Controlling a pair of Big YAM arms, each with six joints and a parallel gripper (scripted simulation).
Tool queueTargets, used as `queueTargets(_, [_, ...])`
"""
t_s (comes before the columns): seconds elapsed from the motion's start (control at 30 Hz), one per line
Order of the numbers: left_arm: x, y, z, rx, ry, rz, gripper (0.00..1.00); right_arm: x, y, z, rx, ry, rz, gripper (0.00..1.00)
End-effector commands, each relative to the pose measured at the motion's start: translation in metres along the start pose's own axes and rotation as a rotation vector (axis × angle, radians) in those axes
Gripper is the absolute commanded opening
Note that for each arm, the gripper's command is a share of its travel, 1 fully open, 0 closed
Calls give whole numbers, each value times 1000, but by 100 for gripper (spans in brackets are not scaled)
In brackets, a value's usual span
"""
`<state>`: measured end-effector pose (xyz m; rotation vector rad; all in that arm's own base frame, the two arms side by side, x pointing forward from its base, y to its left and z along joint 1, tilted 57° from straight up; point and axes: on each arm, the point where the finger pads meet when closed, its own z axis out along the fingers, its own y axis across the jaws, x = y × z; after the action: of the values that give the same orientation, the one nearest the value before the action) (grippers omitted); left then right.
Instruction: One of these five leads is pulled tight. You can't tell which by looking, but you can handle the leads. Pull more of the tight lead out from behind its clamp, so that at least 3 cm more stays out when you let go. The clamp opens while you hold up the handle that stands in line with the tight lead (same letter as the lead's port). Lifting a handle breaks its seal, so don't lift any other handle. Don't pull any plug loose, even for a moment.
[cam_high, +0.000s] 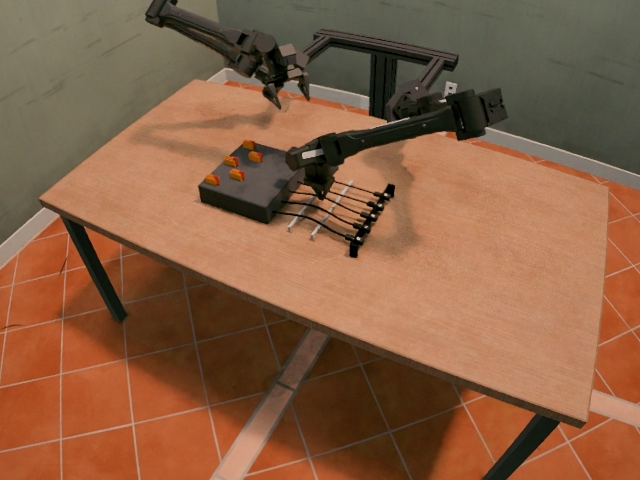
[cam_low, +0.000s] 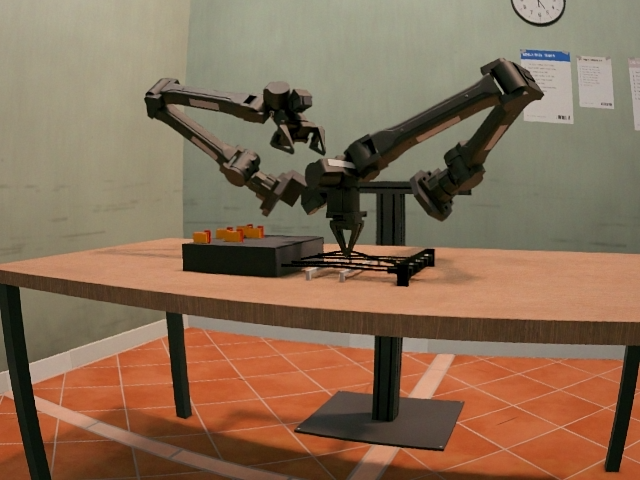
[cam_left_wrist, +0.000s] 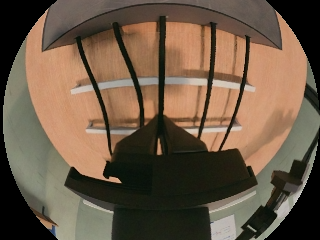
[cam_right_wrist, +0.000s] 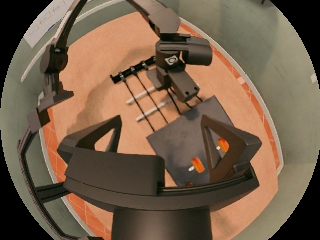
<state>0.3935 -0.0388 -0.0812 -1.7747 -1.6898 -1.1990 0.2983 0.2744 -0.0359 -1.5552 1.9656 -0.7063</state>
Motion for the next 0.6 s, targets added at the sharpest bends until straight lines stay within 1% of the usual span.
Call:
queueTargets(0.0, [-11, 6, -15, -19, -2, -10, 0, -21, -10, -2, 11, -30, 21, 100])
queueTargets(0.5, [-8, 8, -17, -19, -3, -18, 0, -21, -10, -2, 11, -30, 21, 100])
queueTargets(0.57, [-8, 8, -17, -19, -3, -18, 23, -21, -10, -2, 11, -30, 21, 100])
